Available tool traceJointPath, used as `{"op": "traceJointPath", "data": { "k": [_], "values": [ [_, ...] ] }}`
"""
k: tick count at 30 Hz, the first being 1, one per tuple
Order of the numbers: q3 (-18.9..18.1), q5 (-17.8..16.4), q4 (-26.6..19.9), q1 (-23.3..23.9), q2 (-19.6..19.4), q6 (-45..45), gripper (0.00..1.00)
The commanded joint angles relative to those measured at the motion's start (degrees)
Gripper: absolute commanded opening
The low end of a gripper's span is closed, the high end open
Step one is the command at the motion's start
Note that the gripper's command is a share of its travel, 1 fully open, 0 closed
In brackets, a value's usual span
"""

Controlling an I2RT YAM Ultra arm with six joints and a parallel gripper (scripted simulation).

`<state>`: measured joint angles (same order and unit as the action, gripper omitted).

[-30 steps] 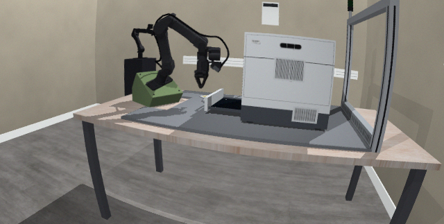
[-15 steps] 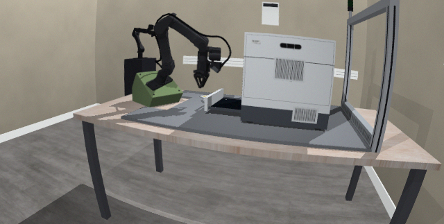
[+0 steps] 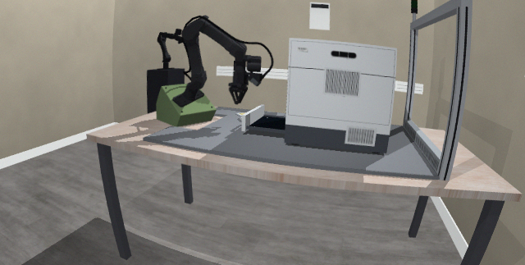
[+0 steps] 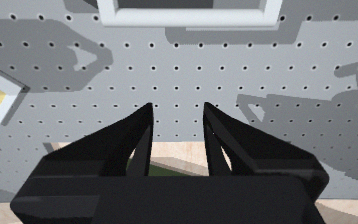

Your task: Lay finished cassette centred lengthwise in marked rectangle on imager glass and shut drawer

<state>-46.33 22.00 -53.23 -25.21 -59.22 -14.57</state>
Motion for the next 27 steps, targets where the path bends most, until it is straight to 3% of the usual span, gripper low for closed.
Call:
{"op": "traceJointPath", "data": {
  "k": [1,24,27],
  "values": [
    [-2.0,-0.3,-0.4,-0.7,0.0,-0.4,0.35],
    [-2.0,-0.3,-0.4,-0.7,0.0,-0.4,0.35],
    [-0.4,2.0,1.1,-5.1,-2.2,1.7,0.35]
  ]
}}
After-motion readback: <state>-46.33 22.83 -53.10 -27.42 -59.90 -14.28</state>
